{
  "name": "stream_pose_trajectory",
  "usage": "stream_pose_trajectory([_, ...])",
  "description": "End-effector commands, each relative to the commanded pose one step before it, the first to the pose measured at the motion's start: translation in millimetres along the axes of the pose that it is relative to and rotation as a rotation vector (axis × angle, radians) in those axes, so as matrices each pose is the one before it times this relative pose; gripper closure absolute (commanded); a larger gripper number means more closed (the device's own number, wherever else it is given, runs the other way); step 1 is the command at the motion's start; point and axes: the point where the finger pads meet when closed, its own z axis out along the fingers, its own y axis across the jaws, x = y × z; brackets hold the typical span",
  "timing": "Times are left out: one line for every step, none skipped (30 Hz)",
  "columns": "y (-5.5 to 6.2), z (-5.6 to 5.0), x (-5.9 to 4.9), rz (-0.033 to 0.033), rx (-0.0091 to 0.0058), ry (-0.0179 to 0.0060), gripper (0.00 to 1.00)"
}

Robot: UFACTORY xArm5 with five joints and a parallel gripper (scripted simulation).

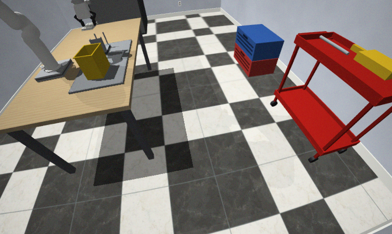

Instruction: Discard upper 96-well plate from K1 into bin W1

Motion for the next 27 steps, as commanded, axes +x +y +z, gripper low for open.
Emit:
stream_pose_trajectory([4.57,-0.78,-15.11,-0.00054,-0.00404,0.00182,1.00])
stream_pose_trajectory([0.74,0.16,-3.25,0.00000,-0.00002,-0.00001,1.00])
stream_pose_trajectory([0.00,0.00,0.00,0.00000,0.00000,0.00000,1.00])
stream_pose_trajectory([0.00,0.00,0.00,0.00000,0.00000,0.00000,1.00])
stream_pose_trajectory([0.74,0.16,-3.25,0.00000,-0.00002,-0.00001,1.00])
stream_pose_trajectory([0.74,0.16,-3.25,0.00000,-0.00002,-0.00001,1.00])
stream_pose_trajectory([0.74,0.16,-3.25,0.00000,-0.00002,-0.00001,1.00])
stream_pose_trajectory([0.74,0.16,-3.25,0.00000,-0.00002,-0.00001,1.00])
stream_pose_trajectory([0.74,0.16,-3.25,0.00000,-0.00002,-0.00001,1.00])
stream_pose_trajectory([0.74,0.16,-3.25,0.00000,-0.00002,-0.00001,1.00])
stream_pose_trajectory([0.74,0.16,-3.25,0.00000,-0.00002,-0.00001,1.00])
stream_pose_trajectory([0.74,0.16,-3.25,0.00000,-0.00002,-0.00001,1.00])
stream_pose_trajectory([0.74,0.16,-3.25,0.00000,-0.00002,-0.00001,1.00])
stream_pose_trajectory([0.74,0.16,-3.25,0.00000,-0.00002,-0.00001,1.00])
stream_pose_trajectory([0.74,0.16,-3.25,0.00000,-0.00002,-0.00001,1.00])
stream_pose_trajectory([0.74,0.16,-3.25,0.00000,-0.00002,-0.00001,1.00])
stream_pose_trajectory([0.74,0.16,-3.25,0.00000,-0.00002,-0.00001,1.00])
stream_pose_trajectory([0.74,0.16,-3.25,0.00000,-0.00002,-0.00001,1.00])
stream_pose_trajectory([0.74,0.16,-3.25,0.00000,-0.00002,-0.00001,1.00])
stream_pose_trajectory([0.00,0.00,0.00,0.00000,0.00000,0.00000,1.00])
stream_pose_trajectory([0.00,0.00,0.00,0.00000,0.00000,0.00000,1.00])
stream_pose_trajectory([0.74,0.16,-3.25,0.00000,-0.00002,-0.00001,1.00])
stream_pose_trajectory([0.74,0.16,-3.25,0.00000,-0.00002,-0.00001,1.00])
stream_pose_trajectory([0.74,0.16,-3.25,0.00000,-0.00002,-0.00001,1.00])
stream_pose_trajectory([0.74,0.16,-3.25,0.00000,-0.00002,-0.00001,1.00])
stream_pose_trajectory([0.74,0.16,-3.25,0.00000,-0.00002,-0.00001,1.00])
stream_pose_trajectory([0.74,0.16,-3.25,0.00000,-0.00002,-0.00001,1.00])
